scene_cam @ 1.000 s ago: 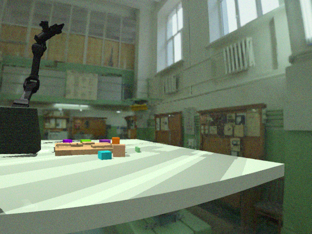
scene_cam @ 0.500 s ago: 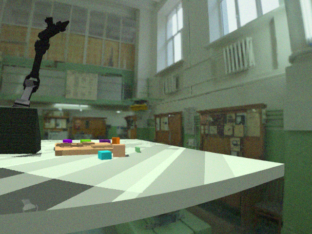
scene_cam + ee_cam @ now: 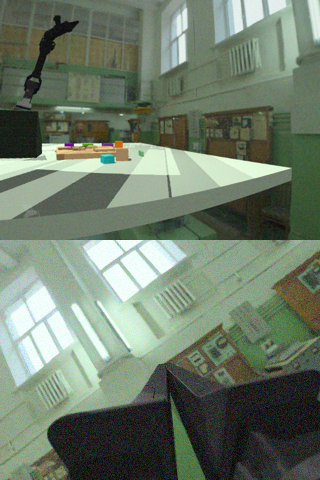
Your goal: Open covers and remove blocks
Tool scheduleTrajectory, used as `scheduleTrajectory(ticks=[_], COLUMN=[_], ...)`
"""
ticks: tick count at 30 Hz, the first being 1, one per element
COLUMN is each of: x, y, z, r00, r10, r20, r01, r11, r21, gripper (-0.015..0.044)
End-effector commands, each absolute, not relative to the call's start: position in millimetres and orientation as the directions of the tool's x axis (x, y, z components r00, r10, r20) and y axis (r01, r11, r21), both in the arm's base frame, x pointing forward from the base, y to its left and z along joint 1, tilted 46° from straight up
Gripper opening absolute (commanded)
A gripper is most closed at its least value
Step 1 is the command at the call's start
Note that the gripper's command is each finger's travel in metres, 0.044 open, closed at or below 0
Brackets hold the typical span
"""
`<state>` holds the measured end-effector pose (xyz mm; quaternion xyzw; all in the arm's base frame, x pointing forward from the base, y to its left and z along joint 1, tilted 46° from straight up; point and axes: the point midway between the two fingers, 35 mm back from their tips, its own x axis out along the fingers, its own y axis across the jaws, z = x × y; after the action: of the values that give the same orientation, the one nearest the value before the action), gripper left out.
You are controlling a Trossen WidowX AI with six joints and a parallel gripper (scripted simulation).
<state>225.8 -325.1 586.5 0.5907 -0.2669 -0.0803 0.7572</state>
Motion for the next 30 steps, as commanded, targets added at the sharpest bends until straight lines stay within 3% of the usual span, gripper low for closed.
scheduleTrajectory(ticks=[1,30], x=[242,330], y=[-329,-309], z=[566,448], r00=[0.870,0.962], r10=[-0.422,-0.269], r20=[0.256,-0.051], r01=[-0.146,0.120], r11=[0.277,0.249], r21=[0.950,0.961], gripper=[0.0000,0.0000])
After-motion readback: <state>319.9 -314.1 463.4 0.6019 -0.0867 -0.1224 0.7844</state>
